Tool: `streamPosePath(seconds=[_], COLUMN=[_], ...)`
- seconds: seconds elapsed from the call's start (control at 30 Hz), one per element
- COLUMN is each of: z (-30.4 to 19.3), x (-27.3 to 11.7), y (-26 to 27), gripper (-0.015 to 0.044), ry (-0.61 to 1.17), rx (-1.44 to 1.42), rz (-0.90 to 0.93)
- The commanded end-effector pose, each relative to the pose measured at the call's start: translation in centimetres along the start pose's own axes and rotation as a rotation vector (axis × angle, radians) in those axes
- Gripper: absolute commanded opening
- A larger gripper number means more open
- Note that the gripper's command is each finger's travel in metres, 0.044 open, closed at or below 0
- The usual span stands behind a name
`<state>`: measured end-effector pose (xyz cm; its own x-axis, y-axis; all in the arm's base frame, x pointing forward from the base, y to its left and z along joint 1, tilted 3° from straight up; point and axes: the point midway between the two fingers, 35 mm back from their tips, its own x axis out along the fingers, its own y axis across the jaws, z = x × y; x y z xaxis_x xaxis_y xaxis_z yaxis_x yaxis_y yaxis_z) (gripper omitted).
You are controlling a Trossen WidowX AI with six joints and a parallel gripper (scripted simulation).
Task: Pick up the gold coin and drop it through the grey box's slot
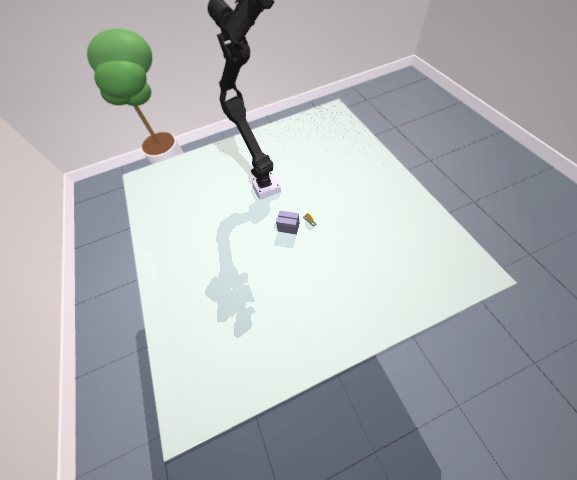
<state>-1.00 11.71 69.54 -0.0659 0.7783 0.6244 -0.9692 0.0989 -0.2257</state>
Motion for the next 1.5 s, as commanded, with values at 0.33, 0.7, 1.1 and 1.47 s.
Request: streamPosePath(seconds=[0.33, 0.7, 1.1, 1.47], z=[-13.1, -28.6, -43.5, -50.3], x=[-1.6, -8.9, -21.8, -34.9], y=[-16.2, -24.2, -23.8, -16.4], gripper=[0.0161, 0.0161, 0.0161, 0.0161], ry=[0.203, 0.564, 1.131, 1.815], rx=[0.228, 0.441, 0.625, 0.796], rz=[-0.435, -0.805, -1.101, -1.17])
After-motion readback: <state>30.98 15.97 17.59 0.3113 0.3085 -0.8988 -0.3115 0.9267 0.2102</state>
